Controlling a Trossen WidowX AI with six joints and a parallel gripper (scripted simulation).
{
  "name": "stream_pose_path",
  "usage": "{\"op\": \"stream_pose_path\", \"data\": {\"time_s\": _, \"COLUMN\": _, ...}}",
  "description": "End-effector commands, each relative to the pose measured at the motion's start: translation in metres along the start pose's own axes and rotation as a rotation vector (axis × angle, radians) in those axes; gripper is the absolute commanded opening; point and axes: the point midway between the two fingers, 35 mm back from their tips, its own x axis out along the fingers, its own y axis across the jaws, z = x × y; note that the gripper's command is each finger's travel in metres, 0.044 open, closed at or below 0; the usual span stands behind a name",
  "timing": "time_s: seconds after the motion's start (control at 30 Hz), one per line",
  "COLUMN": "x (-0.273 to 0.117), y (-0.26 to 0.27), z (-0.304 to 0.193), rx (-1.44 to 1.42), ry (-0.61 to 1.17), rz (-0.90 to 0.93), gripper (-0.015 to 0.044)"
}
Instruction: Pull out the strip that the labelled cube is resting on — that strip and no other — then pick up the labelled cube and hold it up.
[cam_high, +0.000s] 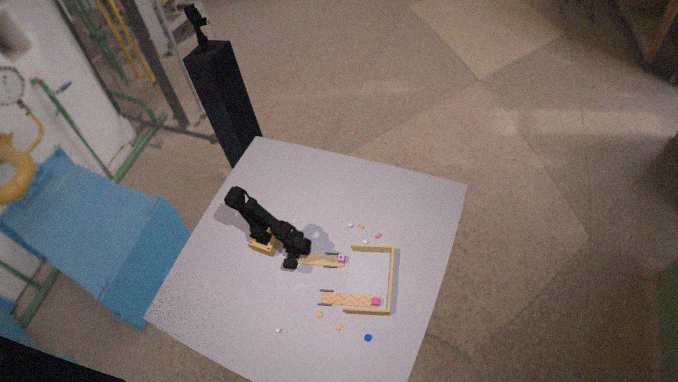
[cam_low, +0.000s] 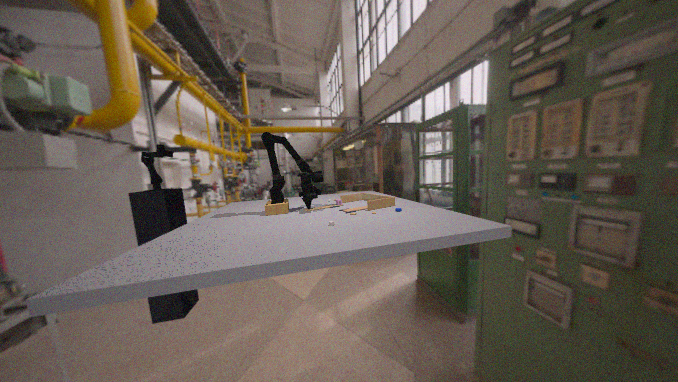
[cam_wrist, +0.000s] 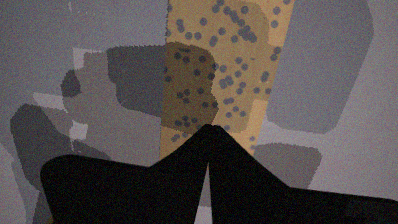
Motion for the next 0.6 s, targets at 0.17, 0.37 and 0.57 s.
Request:
{"op": "stream_pose_path", "data": {"time_s": 0.17, "x": 0.003, "y": 0.002, "z": -0.009, "rx": -0.003, "ry": 0.027, "rz": 0.005, "gripper": 0.0000}}
{"op": "stream_pose_path", "data": {"time_s": 0.37, "x": 0.003, "y": 0.002, "z": -0.009, "rx": -0.003, "ry": 0.027, "rz": 0.005, "gripper": 0.0000}}
{"op": "stream_pose_path", "data": {"time_s": 0.57, "x": -0.032, "y": -0.001, "z": 0.003, "rx": -0.002, "ry": 0.020, "rz": 0.004, "gripper": 0.0000}}
